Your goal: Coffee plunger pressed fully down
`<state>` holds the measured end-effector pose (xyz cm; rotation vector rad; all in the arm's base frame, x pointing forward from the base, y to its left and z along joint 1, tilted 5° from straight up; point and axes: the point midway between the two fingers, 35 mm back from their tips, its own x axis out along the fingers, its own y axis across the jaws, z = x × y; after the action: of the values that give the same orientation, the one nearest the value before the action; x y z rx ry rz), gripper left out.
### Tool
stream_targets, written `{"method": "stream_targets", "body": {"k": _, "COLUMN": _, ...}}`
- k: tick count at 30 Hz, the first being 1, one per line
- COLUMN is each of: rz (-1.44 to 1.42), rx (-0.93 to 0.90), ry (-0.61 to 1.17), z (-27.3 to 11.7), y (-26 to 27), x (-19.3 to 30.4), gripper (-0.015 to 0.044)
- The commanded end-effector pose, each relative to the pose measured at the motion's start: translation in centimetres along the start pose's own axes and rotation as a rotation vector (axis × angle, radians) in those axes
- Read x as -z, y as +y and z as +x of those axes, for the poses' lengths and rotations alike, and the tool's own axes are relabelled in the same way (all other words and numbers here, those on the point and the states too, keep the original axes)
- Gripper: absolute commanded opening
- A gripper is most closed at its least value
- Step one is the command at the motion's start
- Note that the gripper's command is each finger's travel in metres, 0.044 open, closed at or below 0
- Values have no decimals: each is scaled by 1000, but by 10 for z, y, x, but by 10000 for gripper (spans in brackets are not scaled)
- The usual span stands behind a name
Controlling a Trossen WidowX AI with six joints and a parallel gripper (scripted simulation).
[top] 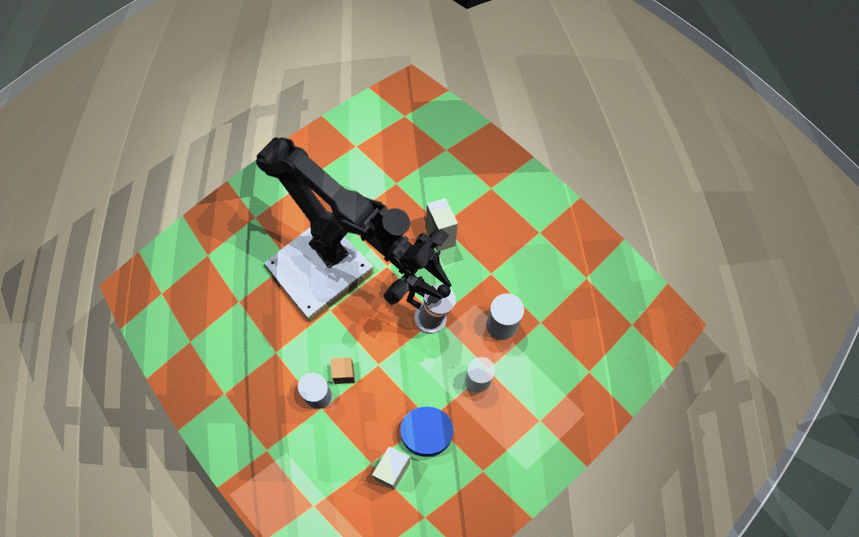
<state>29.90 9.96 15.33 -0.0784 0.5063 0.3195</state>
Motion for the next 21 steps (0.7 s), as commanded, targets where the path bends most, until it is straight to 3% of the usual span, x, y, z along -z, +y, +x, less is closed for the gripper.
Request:
{"method": "stream_targets", "body": {"k": 1, "rz": 6, "rx": 2, "ry": 70, "z": 8, "y": 0, "x": 21, "gripper": 117}}
{"method": "stream_targets", "body": {"k": 21, "rz": 6, "rx": 2, "ry": 70, "z": 10, "y": 0, "x": 18, "gripper": 117}}
